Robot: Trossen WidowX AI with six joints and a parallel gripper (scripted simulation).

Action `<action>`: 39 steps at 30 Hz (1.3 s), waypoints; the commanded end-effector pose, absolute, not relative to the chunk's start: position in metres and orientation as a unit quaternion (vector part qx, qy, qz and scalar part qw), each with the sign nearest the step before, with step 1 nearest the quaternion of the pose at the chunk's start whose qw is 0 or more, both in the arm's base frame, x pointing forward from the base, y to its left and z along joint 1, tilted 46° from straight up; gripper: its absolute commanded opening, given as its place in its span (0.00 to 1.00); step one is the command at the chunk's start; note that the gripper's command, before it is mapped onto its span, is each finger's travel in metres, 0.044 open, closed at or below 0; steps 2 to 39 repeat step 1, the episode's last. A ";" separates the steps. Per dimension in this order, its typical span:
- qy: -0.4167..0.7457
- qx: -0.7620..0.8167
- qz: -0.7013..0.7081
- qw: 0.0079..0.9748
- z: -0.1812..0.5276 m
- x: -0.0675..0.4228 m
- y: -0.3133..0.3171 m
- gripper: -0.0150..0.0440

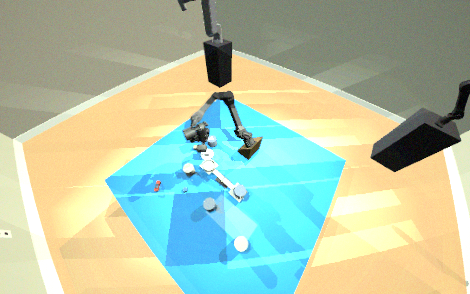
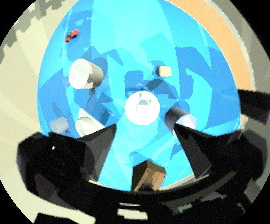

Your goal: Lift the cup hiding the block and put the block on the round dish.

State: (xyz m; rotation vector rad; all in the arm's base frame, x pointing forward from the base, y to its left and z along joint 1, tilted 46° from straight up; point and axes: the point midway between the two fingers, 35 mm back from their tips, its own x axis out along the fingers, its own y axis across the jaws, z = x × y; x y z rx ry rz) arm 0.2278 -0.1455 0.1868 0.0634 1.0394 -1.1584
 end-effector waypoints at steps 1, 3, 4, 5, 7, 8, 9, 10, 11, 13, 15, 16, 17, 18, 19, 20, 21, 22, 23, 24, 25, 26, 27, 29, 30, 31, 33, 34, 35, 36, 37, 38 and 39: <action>0.467 0.028 -0.524 0.711 0.192 0.227 -0.141 1.00; 0.467 0.028 -0.524 0.711 0.192 0.227 -0.141 1.00; 0.467 0.028 -0.524 0.711 0.192 0.227 -0.141 1.00; 0.467 0.028 -0.524 0.711 0.192 0.227 -0.141 1.00; 0.467 0.028 -0.524 0.711 0.192 0.227 -0.141 1.00; 0.467 0.028 -0.524 0.711 0.192 0.227 -0.141 1.00; 0.467 0.028 -0.524 0.711 0.192 0.227 -0.141 1.00; 0.467 0.028 -0.524 0.711 0.192 0.227 -0.141 1.00; 0.467 0.028 -0.524 0.711 0.192 0.227 -0.141 1.00; 0.467 0.028 -0.524 0.711 0.192 0.227 -0.141 1.00; 0.467 0.028 -0.524 0.711 0.192 0.227 -0.141 1.00; 0.467 0.028 -0.524 0.711 0.192 0.227 -0.141 1.00; 0.467 0.028 -0.524 0.711 0.192 0.227 -0.141 1.00; 0.467 0.028 -0.524 0.711 0.192 0.227 -0.141 1.00; 0.467 0.028 -0.524 0.711 0.192 0.227 -0.141 1.00; 0.467 0.028 -0.524 0.711 0.192 0.227 -0.141 1.00; 0.467 0.028 -0.524 0.711 0.192 0.227 -0.141 1.00; 0.467 0.028 -0.524 0.711 0.192 0.227 -0.141 1.00; 0.467 0.028 -0.524 0.711 0.192 0.227 -0.141 1.00; 0.467 0.028 -0.524 0.711 0.192 0.227 -0.141 1.00; 0.467 0.028 -0.524 0.711 0.192 0.227 -0.141 1.00; 0.467 0.028 -0.524 0.711 0.192 0.227 -0.141 1.00; 0.467 0.028 -0.524 0.711 0.192 0.227 -0.141 1.00; 0.467 0.028 -0.524 0.711 0.192 0.227 -0.141 1.00; 0.467 0.028 -0.524 0.711 0.192 0.227 -0.141 1.00; 0.467 0.028 -0.524 0.711 0.192 0.227 -0.141 1.00; 0.467 0.028 -0.524 0.711 0.192 0.227 -0.141 1.00; 0.467 0.028 -0.524 0.711 0.192 0.227 -0.141 1.00; 0.467 0.028 -0.524 0.711 0.192 0.227 -0.141 1.00; 0.467 0.028 -0.524 0.711 0.192 0.227 -0.141 1.00; 0.467 0.028 -0.524 0.711 0.192 0.227 -0.141 1.00; 0.467 0.028 -0.524 0.711 0.192 0.227 -0.141 1.00; 0.467 0.028 -0.524 0.711 0.192 0.227 -0.141 1.00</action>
